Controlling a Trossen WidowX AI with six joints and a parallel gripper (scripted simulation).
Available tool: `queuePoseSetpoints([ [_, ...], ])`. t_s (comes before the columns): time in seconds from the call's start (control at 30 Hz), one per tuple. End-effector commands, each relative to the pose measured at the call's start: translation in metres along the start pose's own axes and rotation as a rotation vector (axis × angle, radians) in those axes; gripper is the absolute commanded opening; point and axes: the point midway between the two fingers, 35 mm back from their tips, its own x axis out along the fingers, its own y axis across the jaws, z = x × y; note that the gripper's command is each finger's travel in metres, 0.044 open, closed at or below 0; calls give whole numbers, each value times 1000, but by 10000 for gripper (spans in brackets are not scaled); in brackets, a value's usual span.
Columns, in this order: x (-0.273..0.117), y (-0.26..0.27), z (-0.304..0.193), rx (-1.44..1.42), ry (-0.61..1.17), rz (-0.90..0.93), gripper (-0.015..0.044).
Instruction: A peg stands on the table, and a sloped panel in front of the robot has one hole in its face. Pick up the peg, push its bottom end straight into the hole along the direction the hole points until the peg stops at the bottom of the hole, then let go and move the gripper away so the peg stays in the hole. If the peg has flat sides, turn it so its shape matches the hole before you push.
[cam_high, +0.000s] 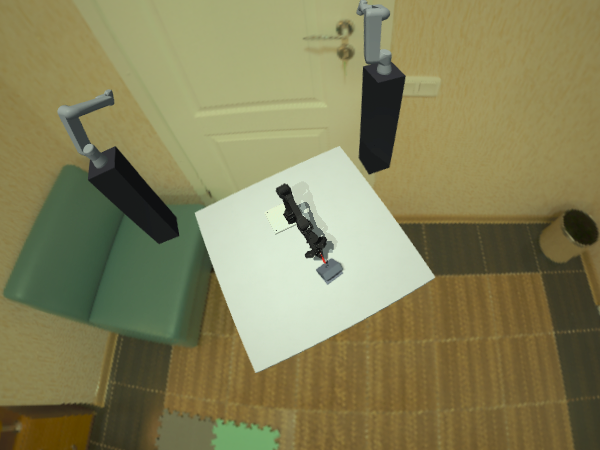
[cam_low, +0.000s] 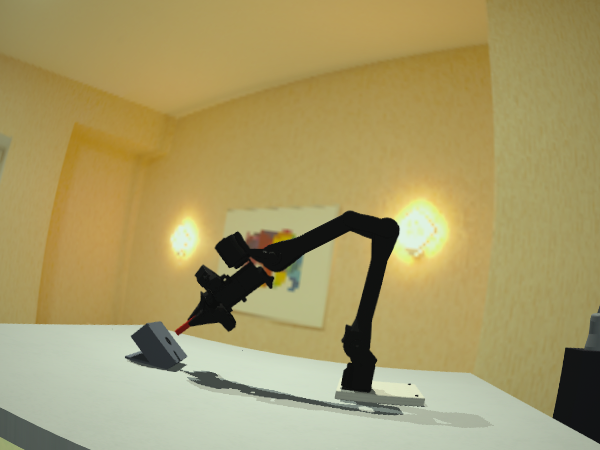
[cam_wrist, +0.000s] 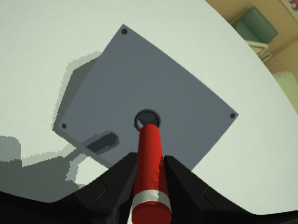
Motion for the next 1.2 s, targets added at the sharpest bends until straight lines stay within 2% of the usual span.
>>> queuePoseSetpoints([
  [0.0, 6, 1, -1, 0, 5, 3, 0],
  [0.5, 24, 1, -2, 0, 4, 2, 0],
  [1.17, 23, 1, -2, -2, -2, 2, 0],
])
